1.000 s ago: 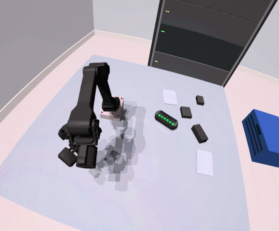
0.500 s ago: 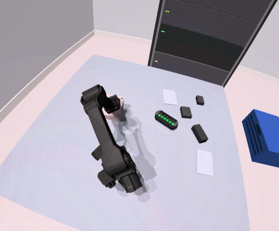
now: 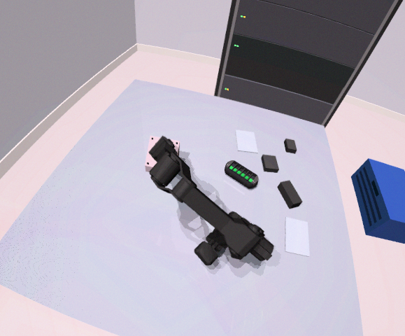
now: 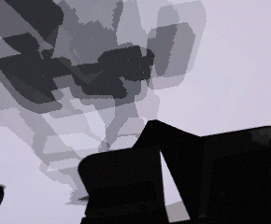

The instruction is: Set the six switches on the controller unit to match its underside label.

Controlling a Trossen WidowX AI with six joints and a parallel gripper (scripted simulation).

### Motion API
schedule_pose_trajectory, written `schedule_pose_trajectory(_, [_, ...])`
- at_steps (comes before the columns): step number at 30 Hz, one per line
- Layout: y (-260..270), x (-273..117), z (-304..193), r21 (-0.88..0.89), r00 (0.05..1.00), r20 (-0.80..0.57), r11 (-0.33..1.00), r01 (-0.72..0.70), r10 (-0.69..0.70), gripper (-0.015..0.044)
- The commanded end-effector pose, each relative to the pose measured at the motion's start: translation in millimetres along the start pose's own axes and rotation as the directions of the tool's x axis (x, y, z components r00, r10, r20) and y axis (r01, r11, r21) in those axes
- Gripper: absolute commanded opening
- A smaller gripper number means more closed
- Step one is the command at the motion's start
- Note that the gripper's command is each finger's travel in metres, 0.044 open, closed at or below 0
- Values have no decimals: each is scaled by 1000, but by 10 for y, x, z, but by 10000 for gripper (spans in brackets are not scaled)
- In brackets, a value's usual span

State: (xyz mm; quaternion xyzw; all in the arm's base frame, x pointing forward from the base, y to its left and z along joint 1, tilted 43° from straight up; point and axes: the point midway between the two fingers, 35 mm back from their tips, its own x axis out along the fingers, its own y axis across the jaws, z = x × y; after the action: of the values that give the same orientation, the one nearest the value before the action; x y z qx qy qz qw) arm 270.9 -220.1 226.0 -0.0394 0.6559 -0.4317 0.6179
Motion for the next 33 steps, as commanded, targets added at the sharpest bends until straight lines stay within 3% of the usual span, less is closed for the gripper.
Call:
schedule_pose_trajectory(1, [660, -48, 203, -510, 999, 17, 859, 34, -29, 0])
schedule_pose_trajectory(8, [1526, -113, 268, -928, 996, 57, 364, 79, -70, 0])
schedule_pose_trajectory(14, [2283, -163, 159, -977, 988, 111, -193, 88, -110, 0])
schedule_pose_trajectory(19, [2900, -185, -48, -785, 975, 170, -618, 47, -142, 0])
schedule_pose_trajectory(23, [3368, -181, -284, -511, 960, 226, -859, -28, -166, 0])
schedule_pose_trajectory(28, [3890, -142, -644, -100, 933, 305, -981, -166, -189, 0])
schedule_pose_trajectory(33, [3949, -135, -693, -49, 930, 315, -981, -185, -191, 0])
